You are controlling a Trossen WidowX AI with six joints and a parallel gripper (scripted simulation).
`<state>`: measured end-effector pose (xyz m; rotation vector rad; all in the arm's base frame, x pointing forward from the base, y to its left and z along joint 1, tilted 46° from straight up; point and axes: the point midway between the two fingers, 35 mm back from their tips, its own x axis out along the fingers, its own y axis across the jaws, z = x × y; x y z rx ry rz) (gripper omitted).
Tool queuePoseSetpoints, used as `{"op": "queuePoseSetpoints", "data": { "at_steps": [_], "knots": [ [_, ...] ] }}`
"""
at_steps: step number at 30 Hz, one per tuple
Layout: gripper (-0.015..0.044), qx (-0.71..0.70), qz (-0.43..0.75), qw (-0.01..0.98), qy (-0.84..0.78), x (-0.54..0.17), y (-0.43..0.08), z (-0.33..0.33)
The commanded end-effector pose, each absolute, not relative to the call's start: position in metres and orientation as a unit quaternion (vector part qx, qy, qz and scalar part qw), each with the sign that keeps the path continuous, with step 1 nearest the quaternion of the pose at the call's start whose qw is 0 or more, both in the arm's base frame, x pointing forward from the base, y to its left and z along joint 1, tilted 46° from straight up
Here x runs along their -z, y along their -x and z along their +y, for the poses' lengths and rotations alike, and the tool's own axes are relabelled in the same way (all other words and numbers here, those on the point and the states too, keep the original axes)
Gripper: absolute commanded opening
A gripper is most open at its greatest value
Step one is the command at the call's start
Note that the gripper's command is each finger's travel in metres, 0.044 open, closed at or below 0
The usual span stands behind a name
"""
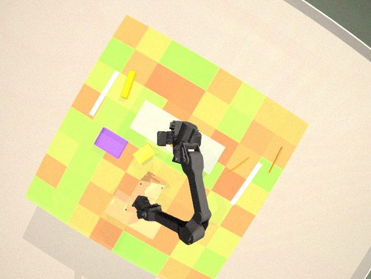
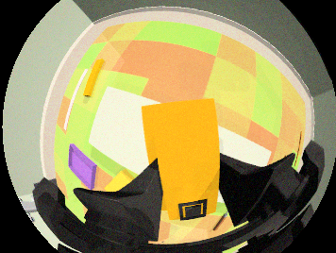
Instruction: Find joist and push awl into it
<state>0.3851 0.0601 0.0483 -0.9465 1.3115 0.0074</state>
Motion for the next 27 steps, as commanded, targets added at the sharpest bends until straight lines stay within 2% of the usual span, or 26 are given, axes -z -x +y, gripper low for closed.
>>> {"op": "queuePoseSetpoints", "data": {
  "at_steps": [1,13,27],
  "knots": [
    [0.0,-0.049,0.586,0.677,0.442,-0.026,-0.38,0.093],
    [0.0,-0.168,0.597,0.606,0.499,0.052,-0.335,0.173],
    [0.0,-0.279,0.599,0.497,0.562,0.138,-0.248,0.232]
  ]
}}
